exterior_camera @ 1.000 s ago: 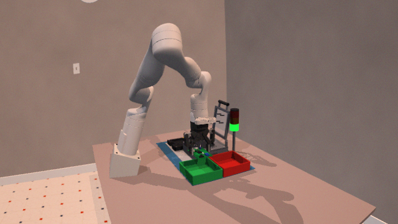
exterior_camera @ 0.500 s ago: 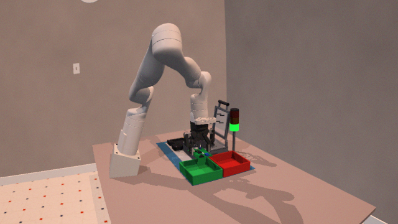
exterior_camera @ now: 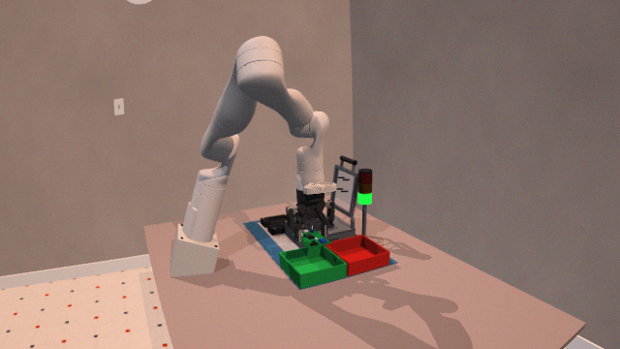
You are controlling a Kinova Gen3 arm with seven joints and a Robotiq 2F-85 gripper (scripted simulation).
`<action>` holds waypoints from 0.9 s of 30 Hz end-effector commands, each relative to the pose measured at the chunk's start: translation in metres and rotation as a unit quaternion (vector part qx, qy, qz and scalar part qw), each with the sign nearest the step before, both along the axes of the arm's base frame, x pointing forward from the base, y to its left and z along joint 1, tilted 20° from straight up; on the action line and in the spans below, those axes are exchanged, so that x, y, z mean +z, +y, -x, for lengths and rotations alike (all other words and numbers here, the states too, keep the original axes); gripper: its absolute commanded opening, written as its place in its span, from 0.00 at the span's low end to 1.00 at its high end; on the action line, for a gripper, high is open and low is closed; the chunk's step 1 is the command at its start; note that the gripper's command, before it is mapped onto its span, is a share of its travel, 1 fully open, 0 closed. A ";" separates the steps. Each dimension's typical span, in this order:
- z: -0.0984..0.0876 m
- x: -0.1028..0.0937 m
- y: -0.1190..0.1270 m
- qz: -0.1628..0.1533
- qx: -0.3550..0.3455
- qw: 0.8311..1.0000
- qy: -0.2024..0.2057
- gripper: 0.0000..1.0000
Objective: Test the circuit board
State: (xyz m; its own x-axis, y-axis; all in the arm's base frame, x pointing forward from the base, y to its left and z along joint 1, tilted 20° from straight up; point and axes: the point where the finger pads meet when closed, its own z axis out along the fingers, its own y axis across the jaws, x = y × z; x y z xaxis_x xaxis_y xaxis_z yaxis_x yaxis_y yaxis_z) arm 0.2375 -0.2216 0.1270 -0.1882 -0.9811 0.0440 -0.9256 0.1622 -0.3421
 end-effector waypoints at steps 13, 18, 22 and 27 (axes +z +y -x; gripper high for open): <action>-0.002 -0.005 -0.001 0.000 0.000 1.000 0.000 0.77; -0.003 -0.009 -0.001 0.000 0.000 1.000 0.000 0.77; -0.005 -0.014 -0.002 0.000 0.000 1.000 0.000 0.77; -0.006 -0.018 -0.002 0.000 0.000 1.000 0.000 0.77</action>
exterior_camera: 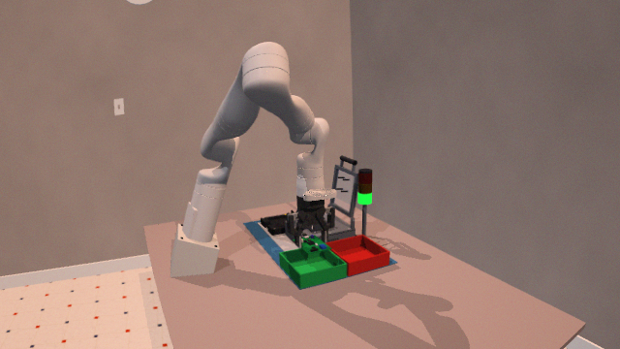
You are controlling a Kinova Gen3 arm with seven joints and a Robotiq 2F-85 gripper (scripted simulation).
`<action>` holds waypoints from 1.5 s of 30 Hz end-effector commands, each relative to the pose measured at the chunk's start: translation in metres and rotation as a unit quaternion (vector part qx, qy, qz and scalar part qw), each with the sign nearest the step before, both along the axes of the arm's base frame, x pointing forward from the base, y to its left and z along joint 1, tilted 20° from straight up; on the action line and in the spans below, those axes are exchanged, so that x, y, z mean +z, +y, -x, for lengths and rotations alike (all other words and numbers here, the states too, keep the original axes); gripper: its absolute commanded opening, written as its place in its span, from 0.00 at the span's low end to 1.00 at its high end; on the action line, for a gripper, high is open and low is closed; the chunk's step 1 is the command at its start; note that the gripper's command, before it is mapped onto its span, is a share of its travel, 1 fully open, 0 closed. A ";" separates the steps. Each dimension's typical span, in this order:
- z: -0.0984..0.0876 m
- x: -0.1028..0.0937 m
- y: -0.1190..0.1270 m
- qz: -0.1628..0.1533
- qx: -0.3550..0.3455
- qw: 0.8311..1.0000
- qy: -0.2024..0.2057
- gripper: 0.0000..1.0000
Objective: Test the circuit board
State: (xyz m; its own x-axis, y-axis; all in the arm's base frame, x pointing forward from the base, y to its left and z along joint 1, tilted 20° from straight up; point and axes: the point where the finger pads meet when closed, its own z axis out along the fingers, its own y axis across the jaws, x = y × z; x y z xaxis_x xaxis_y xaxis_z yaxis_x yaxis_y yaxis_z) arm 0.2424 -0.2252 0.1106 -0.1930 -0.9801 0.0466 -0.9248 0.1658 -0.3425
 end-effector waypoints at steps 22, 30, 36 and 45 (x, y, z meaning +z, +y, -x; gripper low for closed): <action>-0.013 -0.035 -0.002 -0.001 0.002 1.000 0.000 0.77; -0.018 -0.050 -0.004 -0.001 0.002 1.000 0.000 0.77; -0.021 -0.056 -0.005 -0.001 0.002 1.000 0.000 0.77; -0.024 -0.067 -0.006 -0.001 0.002 1.000 0.000 0.77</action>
